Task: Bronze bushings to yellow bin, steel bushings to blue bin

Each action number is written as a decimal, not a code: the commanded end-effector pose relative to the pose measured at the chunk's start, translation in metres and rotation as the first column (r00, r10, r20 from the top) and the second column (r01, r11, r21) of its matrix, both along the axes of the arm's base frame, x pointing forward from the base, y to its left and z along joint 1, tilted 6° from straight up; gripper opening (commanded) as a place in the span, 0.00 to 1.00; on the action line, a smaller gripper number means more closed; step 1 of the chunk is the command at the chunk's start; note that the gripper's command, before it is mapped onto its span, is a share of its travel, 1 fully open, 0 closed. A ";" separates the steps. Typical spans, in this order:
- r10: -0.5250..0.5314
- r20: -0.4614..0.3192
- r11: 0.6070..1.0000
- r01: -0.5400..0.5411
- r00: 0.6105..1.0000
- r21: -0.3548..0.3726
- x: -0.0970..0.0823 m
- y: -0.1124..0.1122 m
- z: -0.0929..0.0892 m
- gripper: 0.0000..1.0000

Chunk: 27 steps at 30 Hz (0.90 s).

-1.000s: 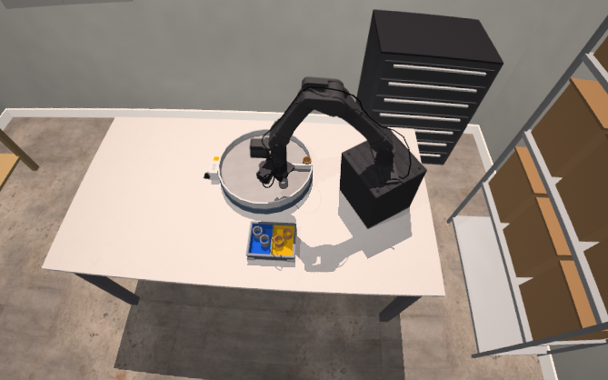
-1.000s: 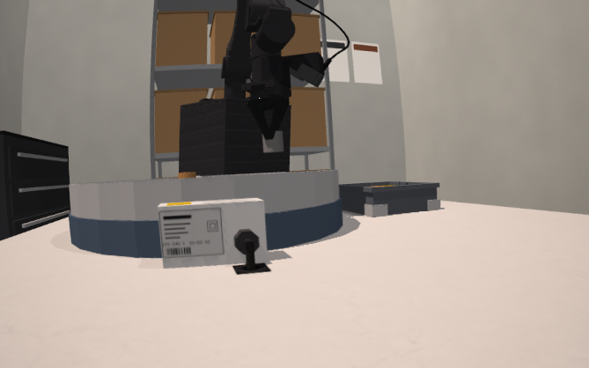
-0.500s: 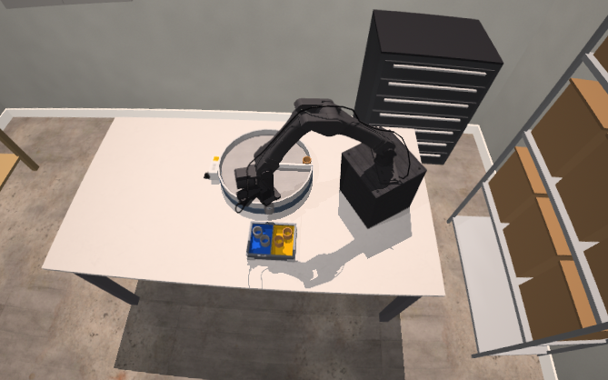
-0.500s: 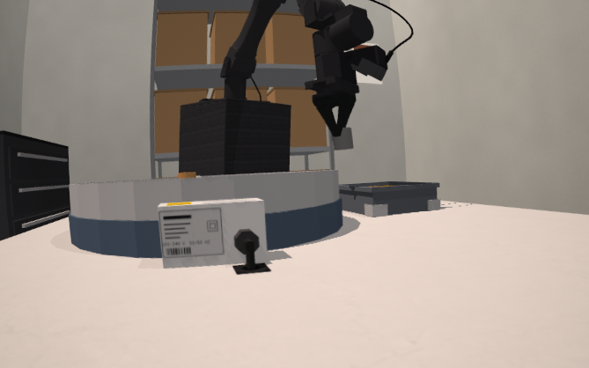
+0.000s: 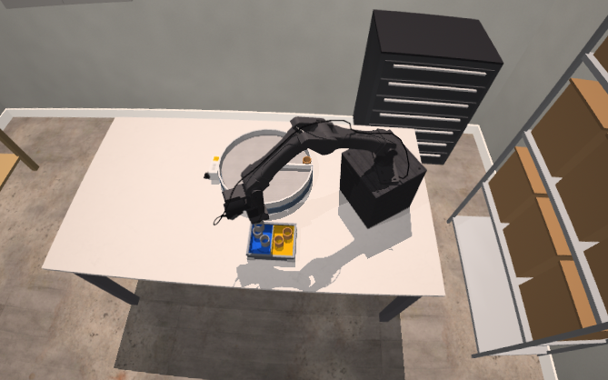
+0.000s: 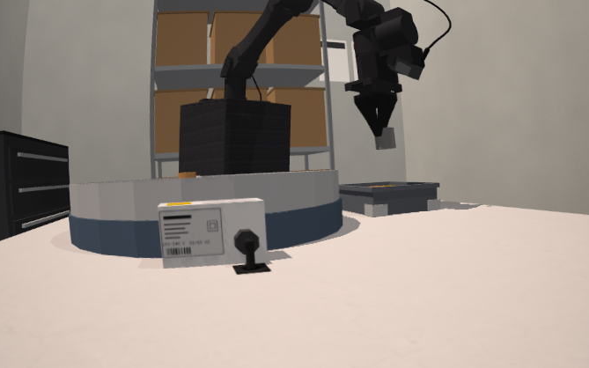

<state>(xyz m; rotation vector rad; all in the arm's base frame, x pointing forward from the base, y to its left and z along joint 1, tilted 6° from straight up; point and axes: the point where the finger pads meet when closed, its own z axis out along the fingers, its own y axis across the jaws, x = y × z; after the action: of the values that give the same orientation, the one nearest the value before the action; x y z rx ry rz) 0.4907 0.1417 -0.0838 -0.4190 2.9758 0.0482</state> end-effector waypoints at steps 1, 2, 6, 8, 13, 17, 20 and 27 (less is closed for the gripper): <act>-0.098 -0.036 0.995 0.098 0.994 -0.007 0.003 0.012 0.009 0.00; -0.098 -0.036 0.995 0.098 0.994 -0.007 0.003 0.012 0.009 0.00; -0.128 -0.036 0.992 0.128 0.991 -0.006 0.009 0.015 0.010 0.00; -0.133 -0.038 0.991 0.133 0.990 -0.002 0.010 0.024 0.010 0.00; -0.162 -0.040 0.987 0.162 0.986 0.002 0.015 0.034 0.011 0.00; -0.181 -0.040 0.983 0.181 0.983 0.002 0.018 0.039 0.012 0.00; -0.185 -0.040 0.983 0.185 0.982 0.002 0.018 0.041 0.012 0.00; -0.206 -0.042 0.979 0.206 0.978 0.006 0.020 0.048 0.012 0.00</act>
<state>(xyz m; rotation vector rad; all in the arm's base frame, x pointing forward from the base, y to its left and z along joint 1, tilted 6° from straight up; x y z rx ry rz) 0.5092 0.1815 -0.0821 -0.1255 3.0450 0.0549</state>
